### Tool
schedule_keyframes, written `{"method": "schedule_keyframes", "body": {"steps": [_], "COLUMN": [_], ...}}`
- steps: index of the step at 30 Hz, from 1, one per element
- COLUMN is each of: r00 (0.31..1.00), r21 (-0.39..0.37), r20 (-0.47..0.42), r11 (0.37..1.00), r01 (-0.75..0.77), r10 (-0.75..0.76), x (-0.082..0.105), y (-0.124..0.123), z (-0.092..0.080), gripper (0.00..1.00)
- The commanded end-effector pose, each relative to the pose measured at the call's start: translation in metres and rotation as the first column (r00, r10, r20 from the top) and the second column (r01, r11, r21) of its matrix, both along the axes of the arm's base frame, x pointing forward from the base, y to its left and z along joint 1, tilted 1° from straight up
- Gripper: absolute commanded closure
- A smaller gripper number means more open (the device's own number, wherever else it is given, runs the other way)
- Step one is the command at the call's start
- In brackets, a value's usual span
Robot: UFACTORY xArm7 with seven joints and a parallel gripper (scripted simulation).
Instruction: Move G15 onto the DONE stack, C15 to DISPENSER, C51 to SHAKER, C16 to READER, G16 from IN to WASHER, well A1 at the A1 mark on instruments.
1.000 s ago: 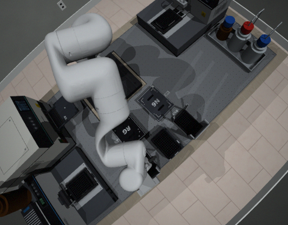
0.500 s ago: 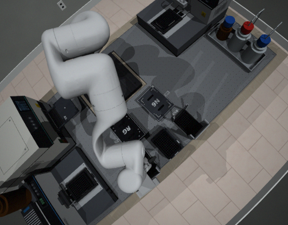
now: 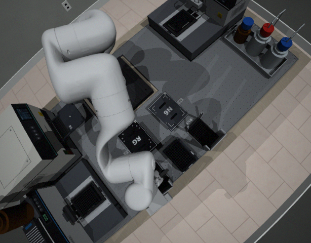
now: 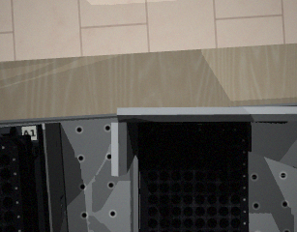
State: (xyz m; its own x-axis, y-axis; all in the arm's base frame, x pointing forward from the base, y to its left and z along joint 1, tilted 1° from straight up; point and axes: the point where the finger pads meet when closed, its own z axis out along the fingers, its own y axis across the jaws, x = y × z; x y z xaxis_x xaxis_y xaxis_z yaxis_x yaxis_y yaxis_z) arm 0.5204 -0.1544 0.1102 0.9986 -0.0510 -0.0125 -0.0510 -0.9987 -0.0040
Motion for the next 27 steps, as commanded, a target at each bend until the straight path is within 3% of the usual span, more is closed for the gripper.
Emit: {"method": "schedule_keyframes", "body": {"steps": [1,27], "r00": [1.0,1.0], "r21": [-0.001,-0.001], "r20": [0.005,0.005], "r11": [1.0,1.0], "r01": [0.0,0.0], "r10": [0.0,0.0], "x": [0.002,0.002], "y": [-0.001,-0.001], "z": [0.008,0.037], "gripper": [0.0,0.0]}}
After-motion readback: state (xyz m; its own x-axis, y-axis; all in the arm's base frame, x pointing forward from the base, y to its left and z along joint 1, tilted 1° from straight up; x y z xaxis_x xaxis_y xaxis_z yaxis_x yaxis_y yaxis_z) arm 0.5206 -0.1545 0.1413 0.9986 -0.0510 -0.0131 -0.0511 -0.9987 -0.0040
